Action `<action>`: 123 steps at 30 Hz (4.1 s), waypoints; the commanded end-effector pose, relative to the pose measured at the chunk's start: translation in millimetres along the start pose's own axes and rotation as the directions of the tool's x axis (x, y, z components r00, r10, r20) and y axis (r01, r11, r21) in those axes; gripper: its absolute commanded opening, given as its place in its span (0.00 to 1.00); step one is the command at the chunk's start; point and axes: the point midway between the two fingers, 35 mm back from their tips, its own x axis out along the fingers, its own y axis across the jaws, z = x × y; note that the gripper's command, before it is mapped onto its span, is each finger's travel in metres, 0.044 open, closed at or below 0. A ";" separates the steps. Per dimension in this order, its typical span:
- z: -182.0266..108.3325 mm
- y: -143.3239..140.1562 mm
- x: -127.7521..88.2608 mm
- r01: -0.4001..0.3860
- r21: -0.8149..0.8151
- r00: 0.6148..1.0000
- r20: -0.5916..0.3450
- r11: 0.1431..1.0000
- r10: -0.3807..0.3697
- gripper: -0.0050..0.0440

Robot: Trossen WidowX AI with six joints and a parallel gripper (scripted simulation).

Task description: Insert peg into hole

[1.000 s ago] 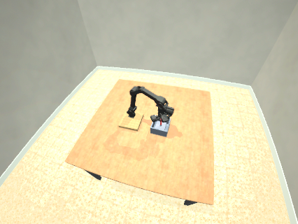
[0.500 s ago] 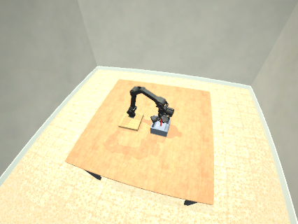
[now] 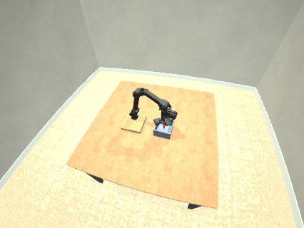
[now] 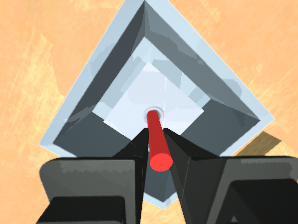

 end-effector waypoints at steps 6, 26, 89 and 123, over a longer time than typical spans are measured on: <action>-0.4 -1.4 4.1 0.008 -0.001 1.000 -0.002 1.000 -0.008 0.10; 1.6 -0.1 23.1 0.008 -0.001 1.000 -0.002 1.000 -0.008 0.10; 6.7 -1.1 33.7 0.008 -0.001 1.000 -0.002 1.000 -0.008 0.10; 4.6 -0.9 30.8 0.010 -0.003 1.000 -0.005 1.000 -0.010 0.41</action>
